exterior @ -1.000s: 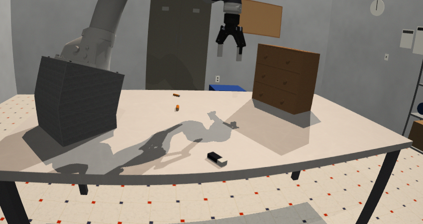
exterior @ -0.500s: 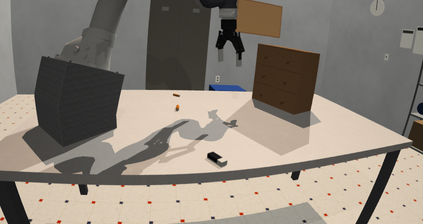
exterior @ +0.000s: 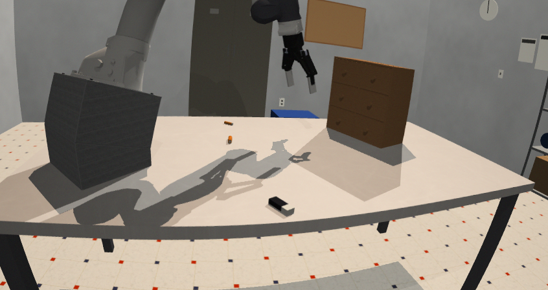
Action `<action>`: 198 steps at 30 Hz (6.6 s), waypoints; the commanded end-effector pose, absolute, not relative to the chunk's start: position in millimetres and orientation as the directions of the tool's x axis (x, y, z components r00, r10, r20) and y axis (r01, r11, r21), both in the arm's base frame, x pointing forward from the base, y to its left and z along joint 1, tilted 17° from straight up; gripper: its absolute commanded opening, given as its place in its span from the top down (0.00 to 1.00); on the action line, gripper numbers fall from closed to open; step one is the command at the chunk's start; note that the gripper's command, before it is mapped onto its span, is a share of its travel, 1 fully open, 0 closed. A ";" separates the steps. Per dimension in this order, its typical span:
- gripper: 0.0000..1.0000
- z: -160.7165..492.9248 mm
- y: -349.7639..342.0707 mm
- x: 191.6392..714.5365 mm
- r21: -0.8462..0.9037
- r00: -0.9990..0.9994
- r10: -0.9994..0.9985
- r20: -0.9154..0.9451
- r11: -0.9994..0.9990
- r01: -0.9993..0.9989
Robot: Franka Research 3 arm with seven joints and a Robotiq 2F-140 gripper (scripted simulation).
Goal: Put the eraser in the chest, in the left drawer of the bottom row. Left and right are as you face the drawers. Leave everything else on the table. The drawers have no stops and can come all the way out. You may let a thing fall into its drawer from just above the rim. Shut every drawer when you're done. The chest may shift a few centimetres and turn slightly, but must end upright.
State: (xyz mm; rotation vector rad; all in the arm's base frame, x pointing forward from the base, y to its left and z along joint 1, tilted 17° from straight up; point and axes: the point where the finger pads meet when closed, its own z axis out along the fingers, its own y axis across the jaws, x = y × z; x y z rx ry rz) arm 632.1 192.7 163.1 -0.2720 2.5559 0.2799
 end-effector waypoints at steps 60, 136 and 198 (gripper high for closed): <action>0.00 141.4 208.4 696.1 0.118 -0.525 -0.075 -0.848 0.939 -0.324; 0.72 88.9 259.9 826.7 0.117 -0.492 -0.061 -0.868 0.939 -0.324; 0.72 98.5 269.8 858.9 0.117 -0.492 -0.061 -0.868 0.939 -0.324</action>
